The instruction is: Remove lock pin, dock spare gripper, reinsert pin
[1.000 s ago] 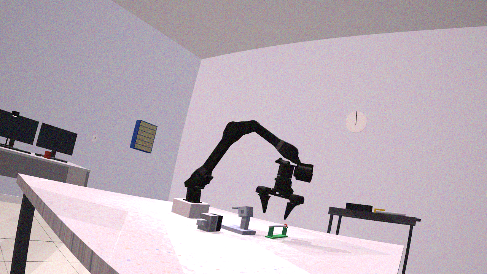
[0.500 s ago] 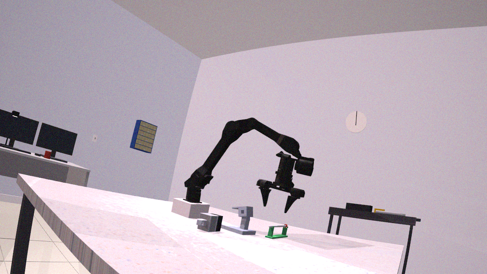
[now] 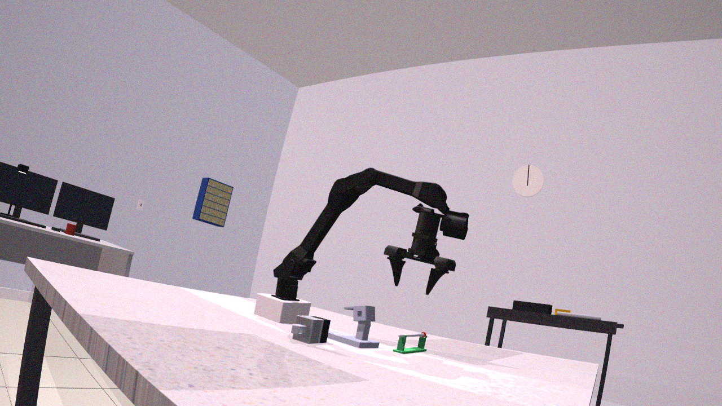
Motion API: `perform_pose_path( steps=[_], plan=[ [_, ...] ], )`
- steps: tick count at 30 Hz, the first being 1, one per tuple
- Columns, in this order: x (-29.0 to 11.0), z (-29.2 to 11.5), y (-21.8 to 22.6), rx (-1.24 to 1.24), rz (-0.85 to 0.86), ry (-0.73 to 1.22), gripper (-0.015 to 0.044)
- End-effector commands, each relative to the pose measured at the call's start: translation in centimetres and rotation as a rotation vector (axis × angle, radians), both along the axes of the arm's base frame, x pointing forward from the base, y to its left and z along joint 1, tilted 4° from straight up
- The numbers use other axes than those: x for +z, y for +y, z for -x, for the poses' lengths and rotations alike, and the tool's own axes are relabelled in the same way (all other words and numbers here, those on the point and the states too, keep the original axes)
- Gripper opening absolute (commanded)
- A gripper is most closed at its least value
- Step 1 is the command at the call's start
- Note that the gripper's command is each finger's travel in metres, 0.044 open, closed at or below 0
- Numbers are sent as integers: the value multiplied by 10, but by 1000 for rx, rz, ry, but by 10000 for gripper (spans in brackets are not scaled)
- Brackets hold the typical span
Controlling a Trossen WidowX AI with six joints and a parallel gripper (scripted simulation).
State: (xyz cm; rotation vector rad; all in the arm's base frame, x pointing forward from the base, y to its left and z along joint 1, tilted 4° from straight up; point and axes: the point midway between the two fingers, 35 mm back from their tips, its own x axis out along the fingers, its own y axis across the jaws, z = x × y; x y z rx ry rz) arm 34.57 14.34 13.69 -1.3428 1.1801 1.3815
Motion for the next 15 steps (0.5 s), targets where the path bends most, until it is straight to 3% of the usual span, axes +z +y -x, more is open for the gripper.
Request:
perform_pose_path(
  steps=[1,15],
  plan=[
    [-2,-1,-8,9,19,-16,440],
    [-6,35,-170,135,522,-281,440]
  ],
)
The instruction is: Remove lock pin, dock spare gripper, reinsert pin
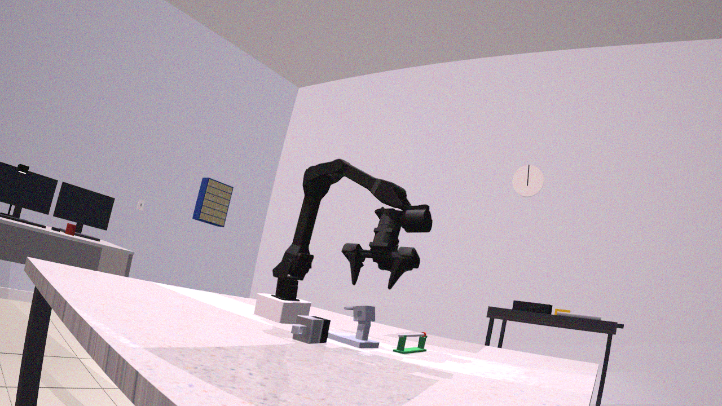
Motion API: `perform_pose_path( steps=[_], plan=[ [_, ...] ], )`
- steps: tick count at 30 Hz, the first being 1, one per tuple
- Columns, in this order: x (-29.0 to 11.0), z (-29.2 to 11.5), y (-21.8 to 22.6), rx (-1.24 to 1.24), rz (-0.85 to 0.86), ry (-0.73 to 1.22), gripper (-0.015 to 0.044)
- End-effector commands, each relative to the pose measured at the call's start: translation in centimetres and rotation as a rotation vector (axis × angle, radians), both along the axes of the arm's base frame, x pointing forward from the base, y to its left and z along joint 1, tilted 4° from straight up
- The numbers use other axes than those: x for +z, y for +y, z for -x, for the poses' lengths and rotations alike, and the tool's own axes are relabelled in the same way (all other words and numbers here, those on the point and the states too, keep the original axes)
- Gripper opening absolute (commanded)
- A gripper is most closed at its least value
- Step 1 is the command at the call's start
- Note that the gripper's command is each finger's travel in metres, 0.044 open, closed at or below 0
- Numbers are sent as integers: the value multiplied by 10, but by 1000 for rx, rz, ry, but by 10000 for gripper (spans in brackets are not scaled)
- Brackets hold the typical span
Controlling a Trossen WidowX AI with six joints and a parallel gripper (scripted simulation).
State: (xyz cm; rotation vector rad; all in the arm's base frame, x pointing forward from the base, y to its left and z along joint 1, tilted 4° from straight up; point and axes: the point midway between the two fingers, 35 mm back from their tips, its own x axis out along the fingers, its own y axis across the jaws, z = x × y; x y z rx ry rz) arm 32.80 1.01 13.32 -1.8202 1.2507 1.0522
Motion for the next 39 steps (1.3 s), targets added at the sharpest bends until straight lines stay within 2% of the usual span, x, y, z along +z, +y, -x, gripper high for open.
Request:
perform_pose_path(
  steps=[1,6,8,16,26,39],
  plan=[
    [-2,24,-47,10,179,-43,440],
    [-5,59,-96,-7,382,-66,440],
    [-5,64,-102,-12,410,-66,440],
    [-9,63,-103,-12,410,-66,440],
    [-70,60,-108,-12,410,-65,440],
    [-88,57,-110,-12,410,-65,440]
  ],
)
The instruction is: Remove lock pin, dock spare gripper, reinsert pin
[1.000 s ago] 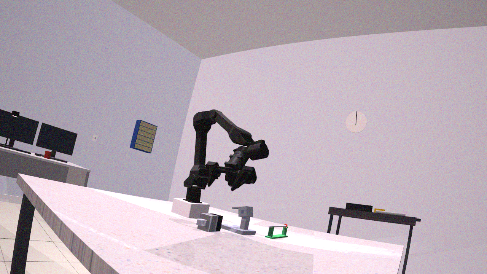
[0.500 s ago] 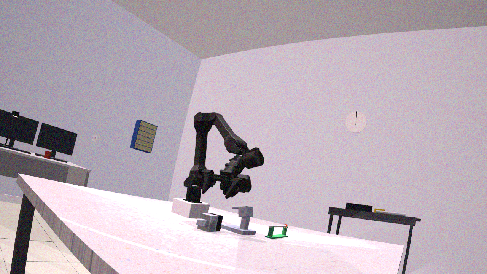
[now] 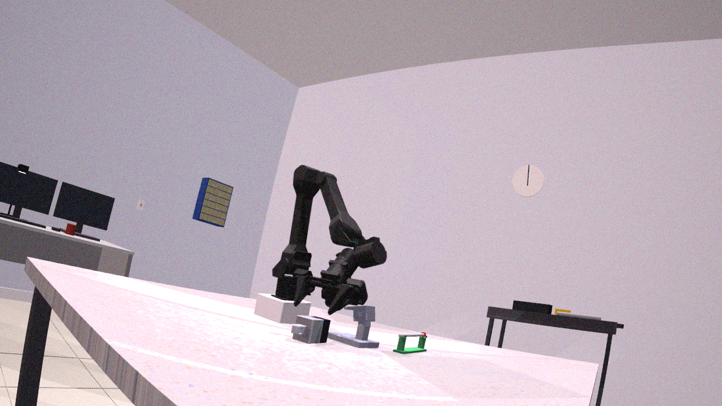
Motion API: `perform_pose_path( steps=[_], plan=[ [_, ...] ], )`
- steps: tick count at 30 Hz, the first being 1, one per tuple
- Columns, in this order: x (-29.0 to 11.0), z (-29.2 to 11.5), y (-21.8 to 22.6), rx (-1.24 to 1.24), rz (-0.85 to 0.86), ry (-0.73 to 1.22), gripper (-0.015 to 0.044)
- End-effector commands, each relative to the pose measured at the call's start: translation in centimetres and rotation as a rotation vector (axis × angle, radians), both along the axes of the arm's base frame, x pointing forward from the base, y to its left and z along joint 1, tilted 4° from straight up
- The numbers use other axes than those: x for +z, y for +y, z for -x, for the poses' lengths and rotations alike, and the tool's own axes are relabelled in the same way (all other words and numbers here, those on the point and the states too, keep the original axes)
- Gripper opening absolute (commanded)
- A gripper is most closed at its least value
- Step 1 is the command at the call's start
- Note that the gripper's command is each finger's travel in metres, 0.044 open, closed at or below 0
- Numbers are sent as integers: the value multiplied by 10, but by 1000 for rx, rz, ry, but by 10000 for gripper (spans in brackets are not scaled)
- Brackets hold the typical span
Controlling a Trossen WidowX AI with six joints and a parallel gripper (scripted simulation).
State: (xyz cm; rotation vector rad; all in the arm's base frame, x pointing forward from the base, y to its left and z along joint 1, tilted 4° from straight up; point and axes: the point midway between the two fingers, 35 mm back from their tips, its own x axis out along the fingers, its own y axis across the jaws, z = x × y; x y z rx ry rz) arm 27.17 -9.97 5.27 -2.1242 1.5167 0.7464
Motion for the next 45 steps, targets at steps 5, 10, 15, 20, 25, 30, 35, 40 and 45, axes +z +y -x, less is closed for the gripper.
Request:
perform_pose_path(
  steps=[5,10,15,20,25,30,35,40,45],
  plan=[
    [-16,0,-1,3,-1,10,440],
    [-24,-1,-2,3,-1,10,440],
    [-32,-1,-3,3,-1,10,440],
    [-40,-1,-4,3,-1,11,440],
    [-48,0,-5,3,0,11,440],
    [-56,0,-5,3,0,11,440],
    [-57,0,-6,3,0,11,440],
    [-57,0,-6,3,0,11,309],
    [-57,0,-6,3,0,11,177]
  ],
)
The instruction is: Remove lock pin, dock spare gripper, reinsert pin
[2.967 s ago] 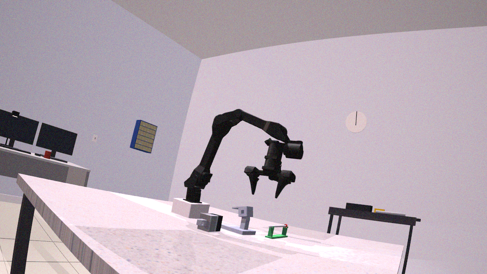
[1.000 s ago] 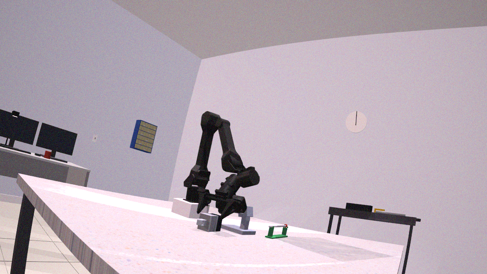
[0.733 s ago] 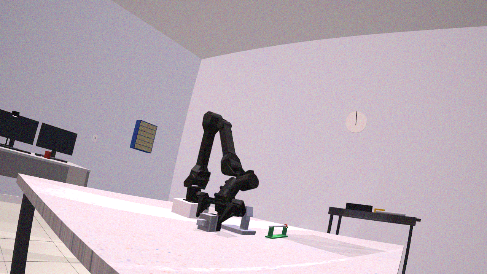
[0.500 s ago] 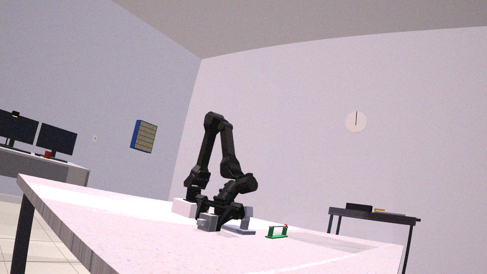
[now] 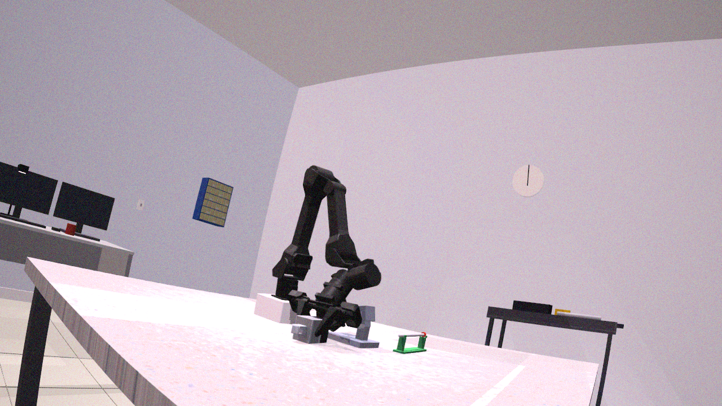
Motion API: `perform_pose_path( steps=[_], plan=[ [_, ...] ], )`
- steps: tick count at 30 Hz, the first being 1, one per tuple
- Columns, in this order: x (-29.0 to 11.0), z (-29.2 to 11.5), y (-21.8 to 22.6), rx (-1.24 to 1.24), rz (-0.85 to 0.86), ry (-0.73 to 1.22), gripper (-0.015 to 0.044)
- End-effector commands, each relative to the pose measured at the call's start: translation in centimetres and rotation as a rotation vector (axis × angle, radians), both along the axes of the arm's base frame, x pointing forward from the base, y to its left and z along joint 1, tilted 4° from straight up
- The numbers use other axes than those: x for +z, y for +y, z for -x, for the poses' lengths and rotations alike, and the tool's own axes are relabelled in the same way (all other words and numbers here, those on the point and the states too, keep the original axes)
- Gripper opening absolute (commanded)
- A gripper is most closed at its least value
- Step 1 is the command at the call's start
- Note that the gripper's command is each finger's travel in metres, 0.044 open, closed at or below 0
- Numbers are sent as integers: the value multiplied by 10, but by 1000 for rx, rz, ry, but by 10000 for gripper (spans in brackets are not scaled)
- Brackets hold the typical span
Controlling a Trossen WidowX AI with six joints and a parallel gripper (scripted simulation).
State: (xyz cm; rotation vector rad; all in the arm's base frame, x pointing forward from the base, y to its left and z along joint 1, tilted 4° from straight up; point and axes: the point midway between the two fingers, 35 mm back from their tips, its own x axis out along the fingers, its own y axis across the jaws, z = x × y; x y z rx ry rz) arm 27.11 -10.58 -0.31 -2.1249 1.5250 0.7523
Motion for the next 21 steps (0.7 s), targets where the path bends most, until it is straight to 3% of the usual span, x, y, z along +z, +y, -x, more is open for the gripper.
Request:
perform_pose_path(
  steps=[1,6,11,21],
  plan=[
    [-1,0,0,5,-4,3,171],
    [-1,0,0,5,-4,3,138],
    [5,-2,1,5,-4,3,6],
    [42,-7,4,5,-5,2,0]
  ],
)
